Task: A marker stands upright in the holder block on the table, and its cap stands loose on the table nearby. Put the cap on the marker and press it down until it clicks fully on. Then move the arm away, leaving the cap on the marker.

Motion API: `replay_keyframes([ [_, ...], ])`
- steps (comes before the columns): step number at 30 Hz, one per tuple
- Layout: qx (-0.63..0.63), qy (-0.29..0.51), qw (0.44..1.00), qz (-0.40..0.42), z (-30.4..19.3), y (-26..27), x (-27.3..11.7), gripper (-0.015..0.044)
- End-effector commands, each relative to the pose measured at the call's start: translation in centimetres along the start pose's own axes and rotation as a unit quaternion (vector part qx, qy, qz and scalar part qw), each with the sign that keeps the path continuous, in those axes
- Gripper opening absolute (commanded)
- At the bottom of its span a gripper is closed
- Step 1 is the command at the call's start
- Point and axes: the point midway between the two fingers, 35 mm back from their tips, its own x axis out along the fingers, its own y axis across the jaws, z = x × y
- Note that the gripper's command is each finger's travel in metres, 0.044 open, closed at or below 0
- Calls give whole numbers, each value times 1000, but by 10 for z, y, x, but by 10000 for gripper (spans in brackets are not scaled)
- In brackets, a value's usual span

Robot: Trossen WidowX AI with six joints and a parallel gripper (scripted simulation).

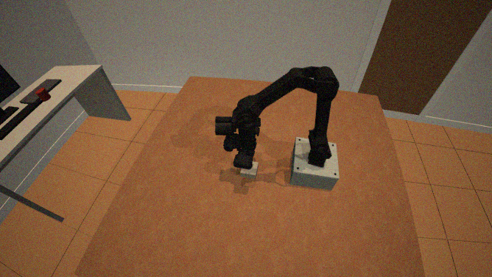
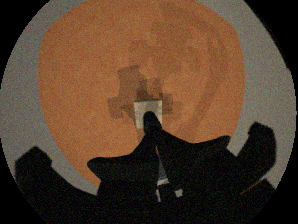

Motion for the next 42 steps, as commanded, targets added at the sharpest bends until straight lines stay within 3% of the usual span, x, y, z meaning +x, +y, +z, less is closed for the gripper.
replay_keyframes([
  [1,-2,5,1000,-2,-2,-1,8,0],
  [15,0,-1,1000,-1,0,0,5,0],
  [22,0,-2,1000,0,2,0,-80,0],
  [27,0,-2,1000,0,2,0,-82,0],
  [42,0,-2,1000,0,2,0,-82,394],
])
